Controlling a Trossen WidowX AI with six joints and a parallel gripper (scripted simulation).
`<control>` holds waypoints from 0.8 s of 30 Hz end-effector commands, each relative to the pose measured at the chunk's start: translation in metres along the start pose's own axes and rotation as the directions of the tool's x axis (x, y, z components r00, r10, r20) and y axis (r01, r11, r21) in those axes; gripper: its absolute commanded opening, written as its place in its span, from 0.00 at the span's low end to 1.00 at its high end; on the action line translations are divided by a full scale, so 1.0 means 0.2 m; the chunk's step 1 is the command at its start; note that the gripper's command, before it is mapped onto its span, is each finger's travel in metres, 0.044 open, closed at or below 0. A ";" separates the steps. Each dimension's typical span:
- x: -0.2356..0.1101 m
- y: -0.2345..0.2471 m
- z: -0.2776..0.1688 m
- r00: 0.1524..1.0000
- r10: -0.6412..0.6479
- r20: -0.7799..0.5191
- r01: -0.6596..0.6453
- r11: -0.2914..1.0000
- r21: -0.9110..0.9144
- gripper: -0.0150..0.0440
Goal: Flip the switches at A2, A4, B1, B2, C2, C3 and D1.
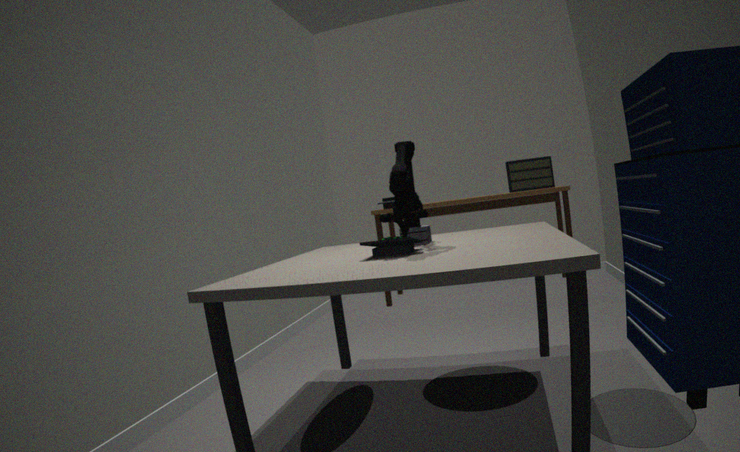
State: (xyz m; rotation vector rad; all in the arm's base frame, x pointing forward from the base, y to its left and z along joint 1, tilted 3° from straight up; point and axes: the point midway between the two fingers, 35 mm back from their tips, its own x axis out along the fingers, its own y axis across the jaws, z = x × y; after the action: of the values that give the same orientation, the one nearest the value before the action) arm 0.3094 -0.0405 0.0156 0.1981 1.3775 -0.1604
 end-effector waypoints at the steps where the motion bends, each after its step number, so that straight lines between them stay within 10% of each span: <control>1: 0.00 0.00 0.00 1.000 -0.003 0.001 0.003 1.000 0.004 0.25; 7: -0.32 0.00 0.01 1.000 -0.003 -0.025 0.003 1.000 0.004 0.25; 24: -0.16 -0.12 0.11 0.999 -0.005 -0.047 0.005 1.000 0.003 0.25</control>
State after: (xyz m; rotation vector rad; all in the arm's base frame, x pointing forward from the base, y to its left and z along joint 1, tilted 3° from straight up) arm 0.3147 -0.0684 0.0736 0.2028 1.3970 -0.1734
